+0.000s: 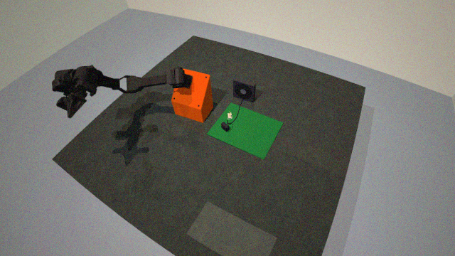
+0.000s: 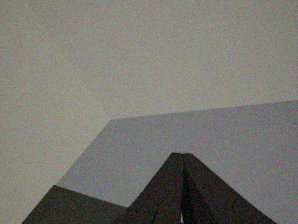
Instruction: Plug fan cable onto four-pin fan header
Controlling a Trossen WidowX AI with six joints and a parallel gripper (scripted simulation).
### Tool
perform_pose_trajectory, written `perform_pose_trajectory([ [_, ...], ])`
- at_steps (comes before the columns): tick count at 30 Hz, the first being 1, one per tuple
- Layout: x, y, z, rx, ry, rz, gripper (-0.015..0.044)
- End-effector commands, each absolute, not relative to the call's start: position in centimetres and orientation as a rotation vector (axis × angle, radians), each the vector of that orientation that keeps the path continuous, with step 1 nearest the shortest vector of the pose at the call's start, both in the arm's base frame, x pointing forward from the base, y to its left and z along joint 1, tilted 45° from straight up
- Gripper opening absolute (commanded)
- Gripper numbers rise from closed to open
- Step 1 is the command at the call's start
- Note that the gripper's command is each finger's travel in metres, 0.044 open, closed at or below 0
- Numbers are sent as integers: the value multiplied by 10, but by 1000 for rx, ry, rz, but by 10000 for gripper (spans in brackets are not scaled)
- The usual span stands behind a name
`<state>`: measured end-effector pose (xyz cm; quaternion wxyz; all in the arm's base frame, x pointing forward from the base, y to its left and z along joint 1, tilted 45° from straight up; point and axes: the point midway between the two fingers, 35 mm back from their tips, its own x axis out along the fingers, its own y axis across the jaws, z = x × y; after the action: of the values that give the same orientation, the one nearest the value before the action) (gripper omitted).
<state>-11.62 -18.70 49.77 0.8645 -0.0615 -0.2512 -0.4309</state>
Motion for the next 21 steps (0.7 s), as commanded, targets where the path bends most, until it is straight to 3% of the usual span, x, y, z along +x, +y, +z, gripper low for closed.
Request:
perform_pose_trajectory([
  [1, -116, -187, 498, -129, -526, -903, 26],
  [6, -107, -181, 502, -145, -513, -895, 158],
  [16, 33, -114, 519, -289, -319, -734, 420],
  [21, 100, -91, 504, -315, -188, -660, 440],
])
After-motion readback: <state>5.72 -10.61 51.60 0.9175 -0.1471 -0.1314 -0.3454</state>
